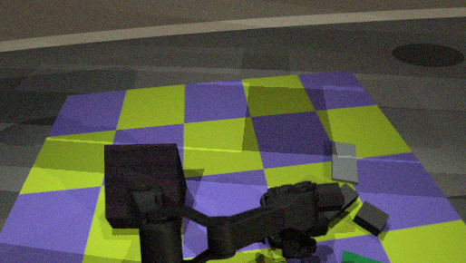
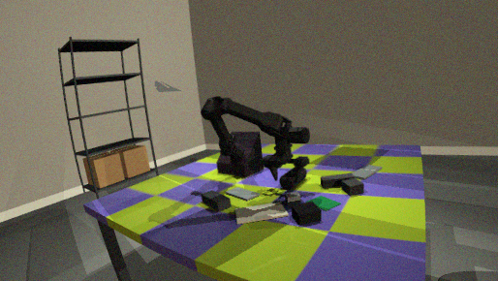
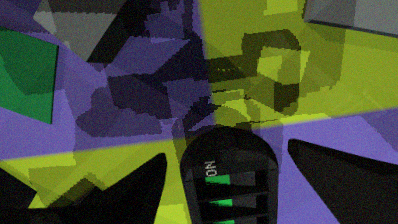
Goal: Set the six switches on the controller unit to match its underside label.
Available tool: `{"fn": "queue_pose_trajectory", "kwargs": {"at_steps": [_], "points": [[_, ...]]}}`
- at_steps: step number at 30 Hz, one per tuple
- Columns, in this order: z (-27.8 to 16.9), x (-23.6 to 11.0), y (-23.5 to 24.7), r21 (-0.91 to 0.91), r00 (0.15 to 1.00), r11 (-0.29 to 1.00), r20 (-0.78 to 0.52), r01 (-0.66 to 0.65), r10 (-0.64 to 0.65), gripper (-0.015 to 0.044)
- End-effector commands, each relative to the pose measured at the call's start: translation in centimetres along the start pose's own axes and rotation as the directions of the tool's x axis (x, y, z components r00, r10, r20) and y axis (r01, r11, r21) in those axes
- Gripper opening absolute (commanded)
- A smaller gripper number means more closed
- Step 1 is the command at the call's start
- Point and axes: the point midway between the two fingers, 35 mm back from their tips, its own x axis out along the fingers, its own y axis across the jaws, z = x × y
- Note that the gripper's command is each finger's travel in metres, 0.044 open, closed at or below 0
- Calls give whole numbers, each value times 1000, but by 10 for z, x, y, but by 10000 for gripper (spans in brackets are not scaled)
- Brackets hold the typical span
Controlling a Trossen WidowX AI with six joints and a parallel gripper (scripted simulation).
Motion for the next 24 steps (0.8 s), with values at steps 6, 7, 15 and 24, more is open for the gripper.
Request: {"fn": "queue_pose_trajectory", "kwargs": {"at_steps": [6, 7, 15, 24], "points": [[-58, -39, -1, -4, 1000, 1000, -3, -1, 1, 440], [-58, -39, -1, -4, 1000, 1000, -3, -1, 1, 440], [-58, -39, -1, -4, 1000, 1000, -3, -1, 1, 440], [-58, -41, -1, -4, 1000, 1000, -3, -2, 2, 440]]}}
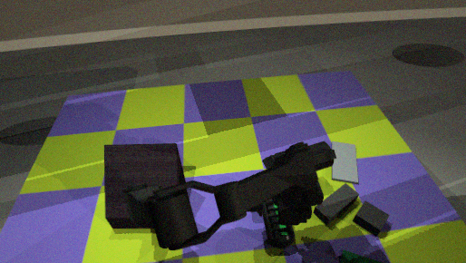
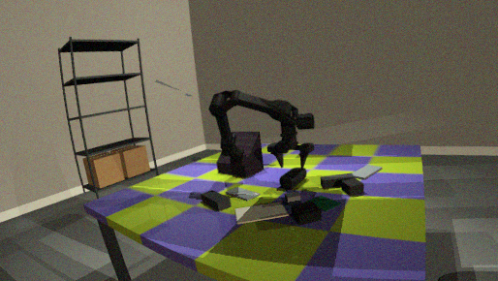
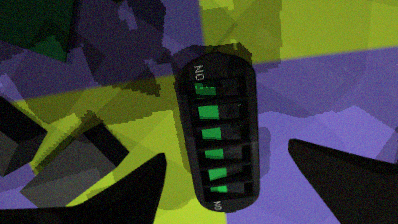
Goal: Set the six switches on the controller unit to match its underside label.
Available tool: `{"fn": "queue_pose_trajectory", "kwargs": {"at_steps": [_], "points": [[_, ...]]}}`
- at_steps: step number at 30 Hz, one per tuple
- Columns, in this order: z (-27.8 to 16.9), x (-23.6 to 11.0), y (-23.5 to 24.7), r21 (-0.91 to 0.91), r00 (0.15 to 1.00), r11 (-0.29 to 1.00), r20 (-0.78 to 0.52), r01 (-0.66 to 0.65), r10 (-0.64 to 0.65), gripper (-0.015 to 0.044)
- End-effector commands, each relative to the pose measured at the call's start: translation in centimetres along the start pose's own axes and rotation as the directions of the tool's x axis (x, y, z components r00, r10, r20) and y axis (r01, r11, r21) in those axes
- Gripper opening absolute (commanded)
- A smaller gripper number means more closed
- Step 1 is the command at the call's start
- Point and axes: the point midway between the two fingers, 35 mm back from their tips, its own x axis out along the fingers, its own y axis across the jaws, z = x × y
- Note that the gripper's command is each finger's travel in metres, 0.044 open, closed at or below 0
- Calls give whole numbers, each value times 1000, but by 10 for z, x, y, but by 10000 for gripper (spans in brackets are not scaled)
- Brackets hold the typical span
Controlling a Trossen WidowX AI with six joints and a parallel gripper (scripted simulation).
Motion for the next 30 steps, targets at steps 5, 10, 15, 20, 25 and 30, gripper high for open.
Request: {"fn": "queue_pose_trajectory", "kwargs": {"at_steps": [5, 10, 15, 20, 25, 30], "points": [[0, -48, 0, 0, 1000, 1000, -3, 0, 0, 440], [0, -50, 0, 0, 1000, 1000, -2, 0, 0, 440], [0, -50, 0, 0, 1000, 1000, -2, 0, 0, 309], [0, -50, 0, 0, 1000, 1000, -2, 0, 0, 177], [0, -50, 0, 0, 1000, 1000, -2, 0, 0, 46], [0, -50, 0, 0, 1000, 1000, -2, 0, 0, 0]]}}
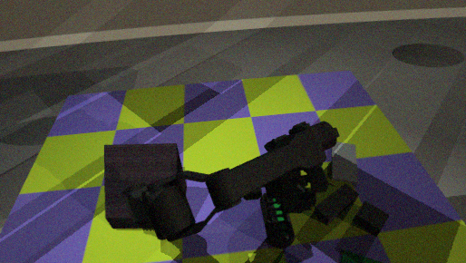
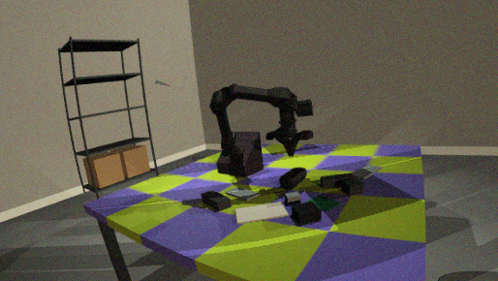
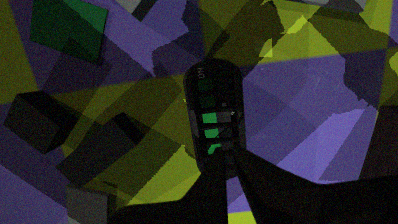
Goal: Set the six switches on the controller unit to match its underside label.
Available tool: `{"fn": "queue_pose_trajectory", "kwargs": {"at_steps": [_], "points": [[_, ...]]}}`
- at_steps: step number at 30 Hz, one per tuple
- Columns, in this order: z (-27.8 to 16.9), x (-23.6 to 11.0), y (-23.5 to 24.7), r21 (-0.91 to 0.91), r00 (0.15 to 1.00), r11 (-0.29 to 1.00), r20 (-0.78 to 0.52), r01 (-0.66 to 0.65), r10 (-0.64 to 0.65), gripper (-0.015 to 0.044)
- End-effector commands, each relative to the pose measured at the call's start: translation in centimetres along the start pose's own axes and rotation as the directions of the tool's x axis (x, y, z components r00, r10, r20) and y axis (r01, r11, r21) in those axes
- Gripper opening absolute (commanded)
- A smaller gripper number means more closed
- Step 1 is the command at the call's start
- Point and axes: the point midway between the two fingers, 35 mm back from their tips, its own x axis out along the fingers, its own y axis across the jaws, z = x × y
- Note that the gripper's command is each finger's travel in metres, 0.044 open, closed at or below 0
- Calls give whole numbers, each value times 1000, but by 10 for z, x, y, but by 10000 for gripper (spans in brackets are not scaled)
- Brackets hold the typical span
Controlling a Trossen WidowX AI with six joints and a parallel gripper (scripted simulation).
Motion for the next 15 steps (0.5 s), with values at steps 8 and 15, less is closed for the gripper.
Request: {"fn": "queue_pose_trajectory", "kwargs": {"at_steps": [8, 15], "points": [[-1, 0, -1, 4, 1000, 1000, -4, 4, -4, 0], [0, 0, 0, 0, 1000, 1000, 0, 0, 0, 131]]}}
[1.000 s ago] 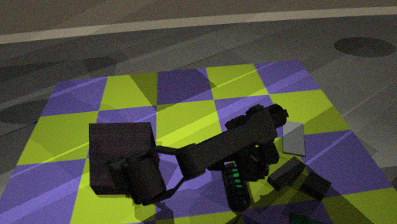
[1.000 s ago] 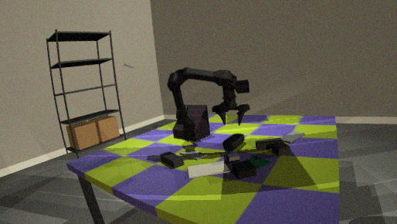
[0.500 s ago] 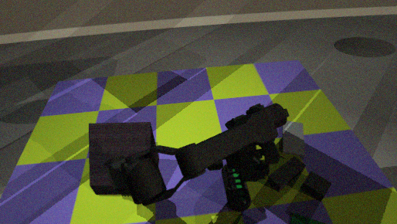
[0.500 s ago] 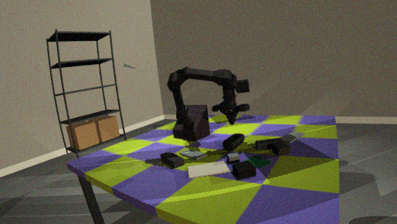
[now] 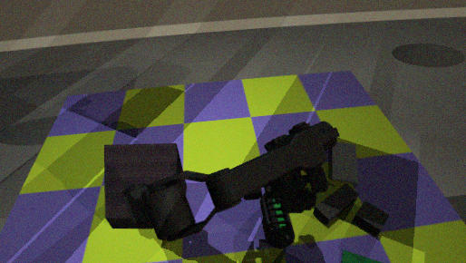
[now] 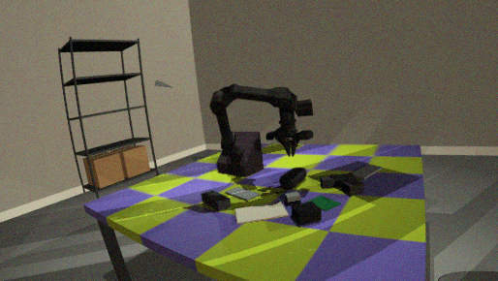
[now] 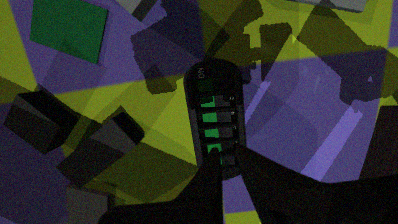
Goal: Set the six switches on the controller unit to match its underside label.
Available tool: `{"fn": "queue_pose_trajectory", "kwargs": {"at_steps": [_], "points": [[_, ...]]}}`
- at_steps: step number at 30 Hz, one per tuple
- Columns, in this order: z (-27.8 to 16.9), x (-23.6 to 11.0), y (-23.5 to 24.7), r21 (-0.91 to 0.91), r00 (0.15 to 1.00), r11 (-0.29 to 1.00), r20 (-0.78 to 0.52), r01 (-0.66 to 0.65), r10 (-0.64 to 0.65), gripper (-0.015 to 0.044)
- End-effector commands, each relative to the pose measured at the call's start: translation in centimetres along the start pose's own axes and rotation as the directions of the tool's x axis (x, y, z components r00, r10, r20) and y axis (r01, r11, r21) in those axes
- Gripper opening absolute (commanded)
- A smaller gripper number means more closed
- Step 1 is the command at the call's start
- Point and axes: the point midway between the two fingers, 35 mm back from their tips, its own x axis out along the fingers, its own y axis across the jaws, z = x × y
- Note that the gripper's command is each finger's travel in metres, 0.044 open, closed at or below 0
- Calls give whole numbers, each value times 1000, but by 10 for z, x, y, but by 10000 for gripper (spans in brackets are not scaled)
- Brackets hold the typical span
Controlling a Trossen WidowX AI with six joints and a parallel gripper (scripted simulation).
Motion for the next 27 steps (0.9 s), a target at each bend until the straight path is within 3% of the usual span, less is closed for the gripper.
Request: {"fn": "queue_pose_trajectory", "kwargs": {"at_steps": [1, 11, 14, 21, 27], "points": [[0, 0, 0, 0, 1000, 1000, 0, 0, 0, 157], [0, 0, 0, 0, 1000, 1000, 0, 0, 0, 420], [0, 0, 0, 0, 1000, 1000, 0, 0, 0, 440], [-9, 59, 42, -22, 1000, 1000, -12, 8, -8, 256], [-9, 61, 43, -23, 1000, 1000, -12, 8, -8, 99]]}}
